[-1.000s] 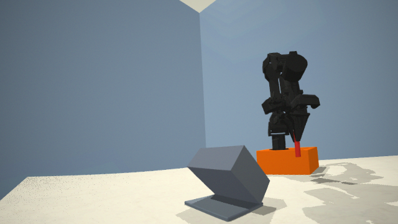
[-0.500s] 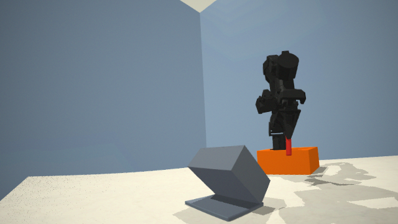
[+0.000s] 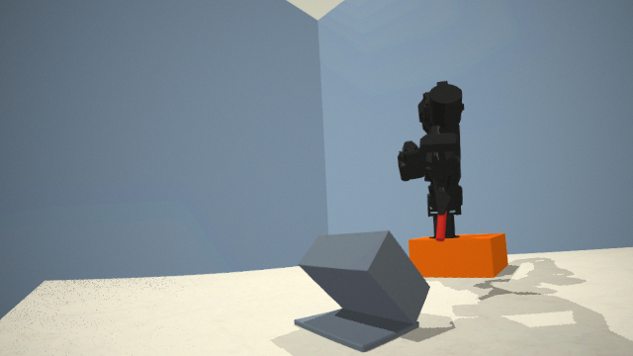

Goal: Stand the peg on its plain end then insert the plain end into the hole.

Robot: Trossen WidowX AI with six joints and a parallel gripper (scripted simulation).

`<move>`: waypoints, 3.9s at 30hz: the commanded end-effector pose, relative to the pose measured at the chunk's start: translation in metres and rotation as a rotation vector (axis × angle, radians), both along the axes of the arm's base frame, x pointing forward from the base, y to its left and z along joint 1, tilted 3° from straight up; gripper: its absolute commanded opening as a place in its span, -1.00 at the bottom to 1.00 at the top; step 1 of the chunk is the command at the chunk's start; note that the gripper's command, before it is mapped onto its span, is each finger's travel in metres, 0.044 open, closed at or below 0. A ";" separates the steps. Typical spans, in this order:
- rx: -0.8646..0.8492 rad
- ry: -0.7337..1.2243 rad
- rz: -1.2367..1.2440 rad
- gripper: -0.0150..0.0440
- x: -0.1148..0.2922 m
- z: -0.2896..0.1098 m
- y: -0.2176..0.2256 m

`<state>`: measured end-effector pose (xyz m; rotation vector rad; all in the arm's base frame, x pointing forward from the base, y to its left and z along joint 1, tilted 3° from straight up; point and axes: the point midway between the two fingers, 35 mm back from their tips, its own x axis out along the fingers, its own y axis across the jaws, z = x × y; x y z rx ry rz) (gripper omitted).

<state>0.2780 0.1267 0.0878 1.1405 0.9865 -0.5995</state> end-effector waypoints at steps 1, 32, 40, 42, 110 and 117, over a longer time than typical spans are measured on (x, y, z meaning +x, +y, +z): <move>0.023 -0.044 -0.058 -0.49 0.005 0.005 -0.006; 0.152 -0.241 -0.331 -0.49 0.037 0.016 -0.035; 0.160 -0.251 -0.344 -0.49 0.045 0.010 -0.036; 0.161 -0.253 -0.347 -0.49 0.048 0.009 -0.036; 0.178 -0.290 -0.385 -0.49 0.086 -0.026 -0.044; 0.178 -0.290 -0.385 -0.49 0.089 -0.029 -0.043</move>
